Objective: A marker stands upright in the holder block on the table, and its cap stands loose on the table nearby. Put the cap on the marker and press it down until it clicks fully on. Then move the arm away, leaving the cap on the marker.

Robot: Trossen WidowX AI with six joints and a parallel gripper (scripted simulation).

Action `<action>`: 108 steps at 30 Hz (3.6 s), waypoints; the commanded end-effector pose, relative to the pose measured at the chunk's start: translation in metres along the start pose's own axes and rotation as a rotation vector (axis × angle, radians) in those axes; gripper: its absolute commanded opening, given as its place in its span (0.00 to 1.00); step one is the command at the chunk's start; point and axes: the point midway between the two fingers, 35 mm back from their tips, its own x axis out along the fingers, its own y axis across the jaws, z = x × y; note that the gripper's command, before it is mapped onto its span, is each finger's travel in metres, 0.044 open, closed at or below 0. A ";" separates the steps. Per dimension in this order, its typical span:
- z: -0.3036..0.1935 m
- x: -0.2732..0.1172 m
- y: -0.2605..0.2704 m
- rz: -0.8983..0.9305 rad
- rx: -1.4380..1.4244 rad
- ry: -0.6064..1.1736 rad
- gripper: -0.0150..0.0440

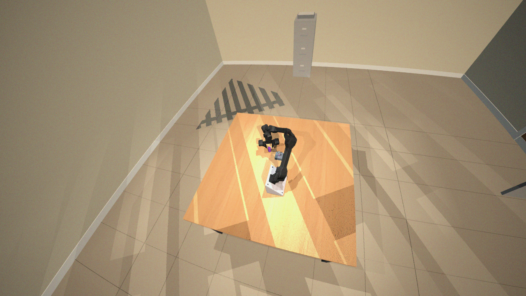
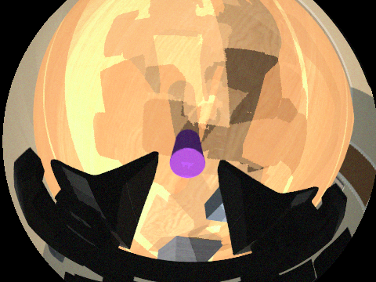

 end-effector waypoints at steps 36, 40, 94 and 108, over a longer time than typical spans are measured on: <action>-0.001 0.026 0.001 -0.007 -0.008 0.003 0.25; 0.000 0.012 0.002 -0.006 -0.008 0.003 0.25; -0.073 -0.079 -0.075 -0.007 -0.012 0.007 0.25; -0.084 -0.077 -0.083 -0.007 -0.012 0.008 0.25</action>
